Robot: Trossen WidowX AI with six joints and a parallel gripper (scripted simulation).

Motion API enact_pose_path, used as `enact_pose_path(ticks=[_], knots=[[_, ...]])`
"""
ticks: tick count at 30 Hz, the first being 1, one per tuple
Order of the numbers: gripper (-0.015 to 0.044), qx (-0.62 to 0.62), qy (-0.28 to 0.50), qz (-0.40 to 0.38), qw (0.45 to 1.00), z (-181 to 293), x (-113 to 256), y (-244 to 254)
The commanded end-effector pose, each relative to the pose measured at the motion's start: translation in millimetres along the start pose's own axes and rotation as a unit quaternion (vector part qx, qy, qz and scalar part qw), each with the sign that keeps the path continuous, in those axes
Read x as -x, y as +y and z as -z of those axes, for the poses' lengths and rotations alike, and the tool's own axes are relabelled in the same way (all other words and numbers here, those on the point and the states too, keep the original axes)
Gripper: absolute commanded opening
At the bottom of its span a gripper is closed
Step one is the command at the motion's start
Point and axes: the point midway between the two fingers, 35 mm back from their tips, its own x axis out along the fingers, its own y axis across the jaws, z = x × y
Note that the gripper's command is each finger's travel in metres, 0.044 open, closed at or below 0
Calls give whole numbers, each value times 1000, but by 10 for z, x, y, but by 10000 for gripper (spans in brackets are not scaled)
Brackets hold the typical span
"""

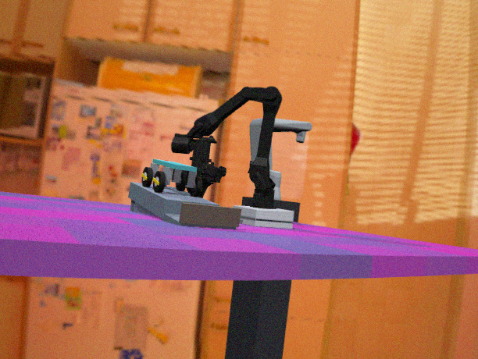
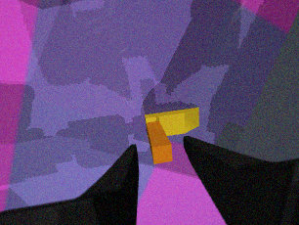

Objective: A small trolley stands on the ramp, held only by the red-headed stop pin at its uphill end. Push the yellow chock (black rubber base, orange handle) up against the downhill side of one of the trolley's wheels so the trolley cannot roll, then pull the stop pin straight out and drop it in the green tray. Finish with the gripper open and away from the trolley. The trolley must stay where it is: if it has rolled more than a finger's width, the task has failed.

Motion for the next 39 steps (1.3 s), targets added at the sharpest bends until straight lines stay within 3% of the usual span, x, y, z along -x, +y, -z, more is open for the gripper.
enact_pose_path(ticks=[1, 20, 25, 33, 39], knots=[[190, -2, 1, -2, 1000, 2, -26, 6], [190, -2, 1, -2, 1000, 1, -275, 7], [59, 0, 0, 0, 1000, 1, -244, 0], [0, 0, 0, 0, 1000, 2, -233, 0], [0, -2, 1, -2, 1000, -17, -11, 8]])
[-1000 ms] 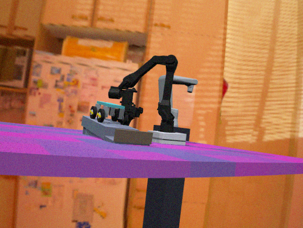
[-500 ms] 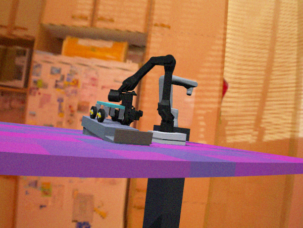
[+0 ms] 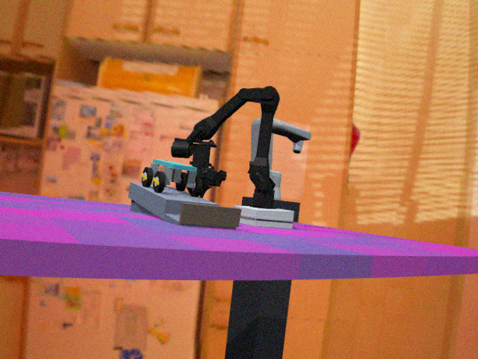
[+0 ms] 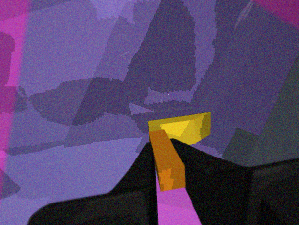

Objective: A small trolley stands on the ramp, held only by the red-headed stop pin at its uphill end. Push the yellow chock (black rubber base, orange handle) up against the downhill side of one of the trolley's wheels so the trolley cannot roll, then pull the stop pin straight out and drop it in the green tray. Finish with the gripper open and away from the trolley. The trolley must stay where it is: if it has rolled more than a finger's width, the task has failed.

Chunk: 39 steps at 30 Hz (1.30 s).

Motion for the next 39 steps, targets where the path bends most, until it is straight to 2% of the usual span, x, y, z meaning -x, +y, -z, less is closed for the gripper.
enact_pose_path(ticks=[1, 39], knots=[[0, -1, 6, 1, 1000, 2, 161, -1], [0, -1, 6, 0, 1000, 7, 1286, -3]])
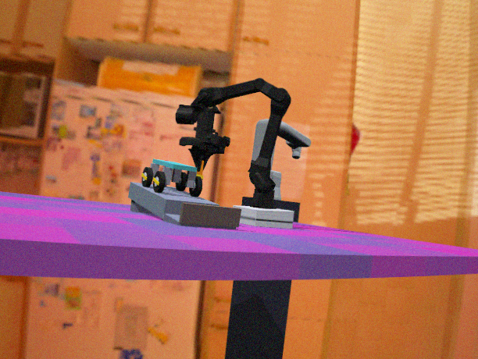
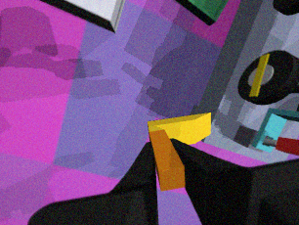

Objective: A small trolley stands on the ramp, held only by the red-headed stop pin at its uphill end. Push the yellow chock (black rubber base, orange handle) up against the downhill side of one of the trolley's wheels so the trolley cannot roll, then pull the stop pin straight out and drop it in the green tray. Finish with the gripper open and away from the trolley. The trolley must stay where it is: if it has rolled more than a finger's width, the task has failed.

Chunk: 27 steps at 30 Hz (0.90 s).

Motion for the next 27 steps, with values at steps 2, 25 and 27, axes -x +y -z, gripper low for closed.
enact_pose_path(ticks=[2, 25, 27], knots=[[0, 2, 2, 0, 1000, 21, 174, 0], [0, -240, 2, 0, 971, 24, 196, 1], [0, -273, 1, 0, 962, 24, 196, 1]])
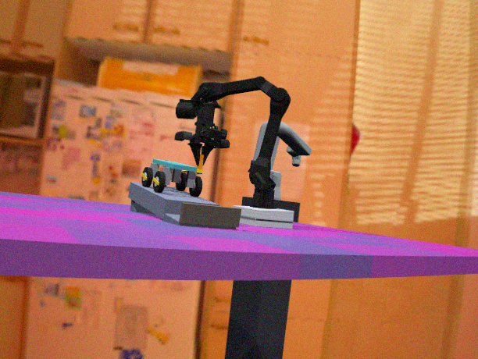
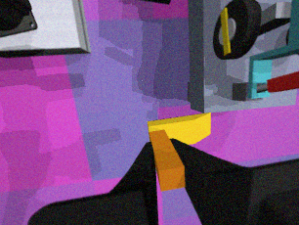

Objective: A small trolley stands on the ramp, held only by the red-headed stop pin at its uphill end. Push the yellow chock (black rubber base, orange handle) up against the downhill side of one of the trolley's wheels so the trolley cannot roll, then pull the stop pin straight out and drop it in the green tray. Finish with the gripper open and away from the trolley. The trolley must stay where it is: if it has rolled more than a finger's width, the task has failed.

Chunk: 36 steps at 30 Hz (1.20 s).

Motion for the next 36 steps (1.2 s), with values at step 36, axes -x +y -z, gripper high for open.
enact_pose_path(ticks=[36], knots=[[0, -590, 0, 0, 807, 0, 4, 4]])
